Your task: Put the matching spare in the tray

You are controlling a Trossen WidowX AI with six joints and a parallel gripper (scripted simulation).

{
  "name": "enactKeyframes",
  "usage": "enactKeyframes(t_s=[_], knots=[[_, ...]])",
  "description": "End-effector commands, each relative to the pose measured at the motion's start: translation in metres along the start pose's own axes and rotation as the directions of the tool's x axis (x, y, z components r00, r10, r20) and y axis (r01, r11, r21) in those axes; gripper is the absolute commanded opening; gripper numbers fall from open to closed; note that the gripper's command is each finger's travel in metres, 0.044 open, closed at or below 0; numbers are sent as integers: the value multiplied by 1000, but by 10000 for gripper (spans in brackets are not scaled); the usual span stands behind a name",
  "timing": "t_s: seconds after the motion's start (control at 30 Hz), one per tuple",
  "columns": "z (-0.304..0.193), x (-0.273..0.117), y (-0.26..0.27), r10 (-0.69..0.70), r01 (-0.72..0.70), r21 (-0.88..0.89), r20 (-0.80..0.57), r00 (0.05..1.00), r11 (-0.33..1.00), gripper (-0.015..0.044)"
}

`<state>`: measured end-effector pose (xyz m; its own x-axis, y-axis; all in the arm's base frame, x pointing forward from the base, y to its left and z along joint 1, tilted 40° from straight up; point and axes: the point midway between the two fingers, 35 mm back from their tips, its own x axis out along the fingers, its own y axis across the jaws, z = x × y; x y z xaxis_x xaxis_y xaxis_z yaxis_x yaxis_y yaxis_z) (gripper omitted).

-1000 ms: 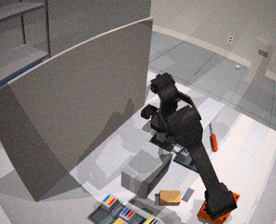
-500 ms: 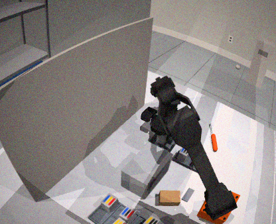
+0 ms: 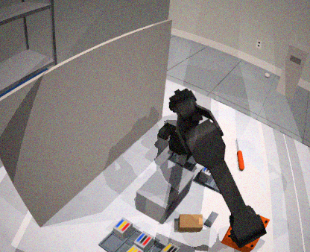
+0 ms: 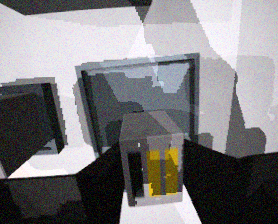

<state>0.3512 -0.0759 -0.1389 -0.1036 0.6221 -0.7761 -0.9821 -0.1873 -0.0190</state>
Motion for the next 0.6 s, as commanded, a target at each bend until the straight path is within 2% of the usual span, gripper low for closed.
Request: enactKeyframes(t_s=[0.0, 0.43, 0.5, 0.57], knots=[[0, 0, 0, -1, 1, 0, -1, 1000, 1000, 105], [0, 0, 0, -1, 1, 0, -1, 1000, 1000, 440], [-1, -12, -2, -1, 1, 0, -1, 1000, 1000, 440], [-3, -44, -3, -1, 1, 3, -2, 1000, 1000, 440]])
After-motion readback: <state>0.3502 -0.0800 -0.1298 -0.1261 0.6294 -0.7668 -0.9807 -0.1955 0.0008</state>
